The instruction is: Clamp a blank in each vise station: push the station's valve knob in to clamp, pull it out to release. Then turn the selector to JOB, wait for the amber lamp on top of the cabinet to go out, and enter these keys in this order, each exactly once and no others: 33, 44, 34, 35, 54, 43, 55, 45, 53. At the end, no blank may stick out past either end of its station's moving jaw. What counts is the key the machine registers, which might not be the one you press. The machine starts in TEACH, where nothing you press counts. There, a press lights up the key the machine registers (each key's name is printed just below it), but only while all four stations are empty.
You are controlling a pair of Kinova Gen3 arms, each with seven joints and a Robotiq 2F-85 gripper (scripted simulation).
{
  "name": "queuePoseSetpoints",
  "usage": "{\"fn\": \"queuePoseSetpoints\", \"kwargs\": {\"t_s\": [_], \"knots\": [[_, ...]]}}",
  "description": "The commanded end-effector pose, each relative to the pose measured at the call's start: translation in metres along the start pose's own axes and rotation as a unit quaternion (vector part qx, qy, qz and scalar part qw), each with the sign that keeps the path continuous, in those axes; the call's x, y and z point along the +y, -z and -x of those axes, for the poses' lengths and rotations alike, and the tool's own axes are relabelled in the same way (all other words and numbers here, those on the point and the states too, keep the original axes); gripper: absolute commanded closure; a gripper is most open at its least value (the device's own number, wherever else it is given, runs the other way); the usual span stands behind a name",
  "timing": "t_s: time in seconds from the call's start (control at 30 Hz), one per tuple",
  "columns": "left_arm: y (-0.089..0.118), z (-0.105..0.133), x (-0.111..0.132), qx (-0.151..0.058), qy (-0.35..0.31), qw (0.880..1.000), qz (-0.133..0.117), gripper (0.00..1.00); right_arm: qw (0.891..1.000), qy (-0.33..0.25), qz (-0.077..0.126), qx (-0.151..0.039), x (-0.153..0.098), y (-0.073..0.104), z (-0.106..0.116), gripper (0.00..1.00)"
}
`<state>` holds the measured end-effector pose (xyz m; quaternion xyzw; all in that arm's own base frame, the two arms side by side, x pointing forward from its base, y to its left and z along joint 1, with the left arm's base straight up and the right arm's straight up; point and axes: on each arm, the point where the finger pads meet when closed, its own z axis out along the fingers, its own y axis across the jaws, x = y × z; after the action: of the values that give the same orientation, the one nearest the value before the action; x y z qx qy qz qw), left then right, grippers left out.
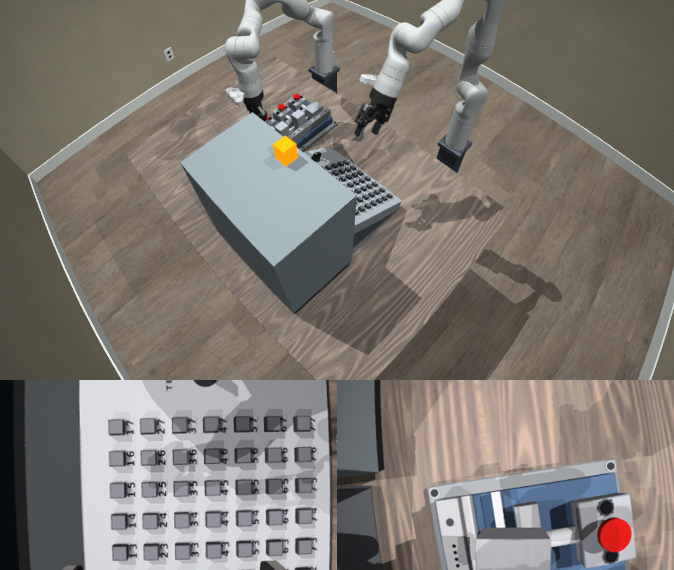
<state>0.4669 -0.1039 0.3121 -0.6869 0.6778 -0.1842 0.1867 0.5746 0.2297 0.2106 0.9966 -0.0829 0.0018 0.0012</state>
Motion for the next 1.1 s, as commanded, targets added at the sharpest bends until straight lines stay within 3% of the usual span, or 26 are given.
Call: {"fn": "queuePoseSetpoints", "kwargs": {"t_s": [0.0, 0.53, 1.07], "knots": [[0.001, 0.0, -0.001, 0.0, 0.0, 1.0, -0.001, 0.002, 1.0, 0.023, -0.001, 0.0, -0.005, 0.001, 0.0, 0.903], [0.001, 0.0, -0.001, 0.0, 0.0, 1.0, -0.001, 0.002, 0.998, 0.066, -0.001, -0.001, -0.015, 0.001, 0.002, 0.903], [0.001, 0.0, -0.001, 0.0, 0.0, 1.0, -0.001, 0.002, 0.997, 0.074, -0.002, -0.001, -0.017, 0.0, 0.003, 0.903]]}}
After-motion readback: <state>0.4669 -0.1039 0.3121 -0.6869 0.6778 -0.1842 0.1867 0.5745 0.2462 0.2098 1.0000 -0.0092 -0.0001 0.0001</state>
